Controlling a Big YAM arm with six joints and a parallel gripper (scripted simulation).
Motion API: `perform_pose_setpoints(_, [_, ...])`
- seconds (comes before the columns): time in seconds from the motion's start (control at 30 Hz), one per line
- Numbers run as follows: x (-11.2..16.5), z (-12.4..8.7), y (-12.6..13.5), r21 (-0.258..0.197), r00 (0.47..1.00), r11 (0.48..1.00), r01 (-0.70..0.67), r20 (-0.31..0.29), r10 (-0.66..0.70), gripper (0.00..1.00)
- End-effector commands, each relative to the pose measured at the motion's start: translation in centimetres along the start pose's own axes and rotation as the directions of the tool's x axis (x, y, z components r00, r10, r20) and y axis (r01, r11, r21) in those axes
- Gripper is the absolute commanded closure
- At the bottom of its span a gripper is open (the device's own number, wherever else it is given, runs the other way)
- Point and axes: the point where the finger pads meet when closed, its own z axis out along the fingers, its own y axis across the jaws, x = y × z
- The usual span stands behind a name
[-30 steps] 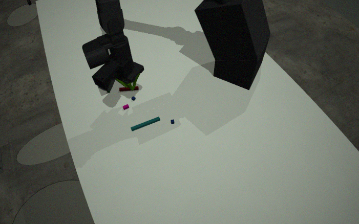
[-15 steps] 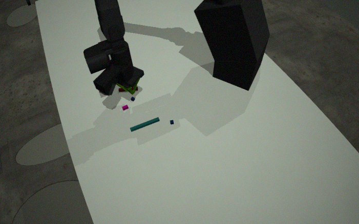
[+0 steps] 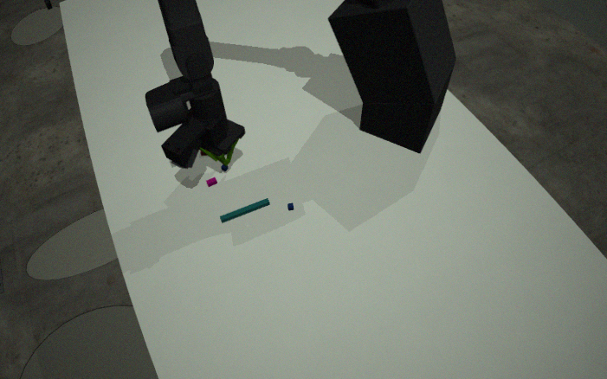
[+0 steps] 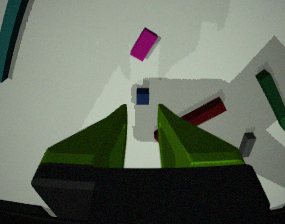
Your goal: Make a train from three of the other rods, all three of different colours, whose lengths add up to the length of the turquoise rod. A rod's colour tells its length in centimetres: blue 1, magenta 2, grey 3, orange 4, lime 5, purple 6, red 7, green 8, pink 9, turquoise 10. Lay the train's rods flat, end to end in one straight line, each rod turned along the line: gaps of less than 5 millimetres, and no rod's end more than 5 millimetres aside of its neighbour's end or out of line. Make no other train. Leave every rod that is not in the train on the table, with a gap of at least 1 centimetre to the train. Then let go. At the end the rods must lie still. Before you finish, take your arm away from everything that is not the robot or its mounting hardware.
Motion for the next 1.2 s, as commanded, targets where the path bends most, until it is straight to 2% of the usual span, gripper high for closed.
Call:
perform_pose_setpoints(0.0, [-0.28, 0.54, -0.52, 0.006, 1.0, 1.0, -0.006, 0.012, 0.006, 0.77])
perform_pose_setpoints(0.33, [0.03, 1.15, -0.34, 0.003, 1.0, 1.0, -0.008, 0.007, 0.008, 0.77])
perform_pose_setpoints(1.17, [-0.1, 1.16, -0.3, 0.003, 1.0, 1.0, -0.007, 0.009, 0.007, 0.77])
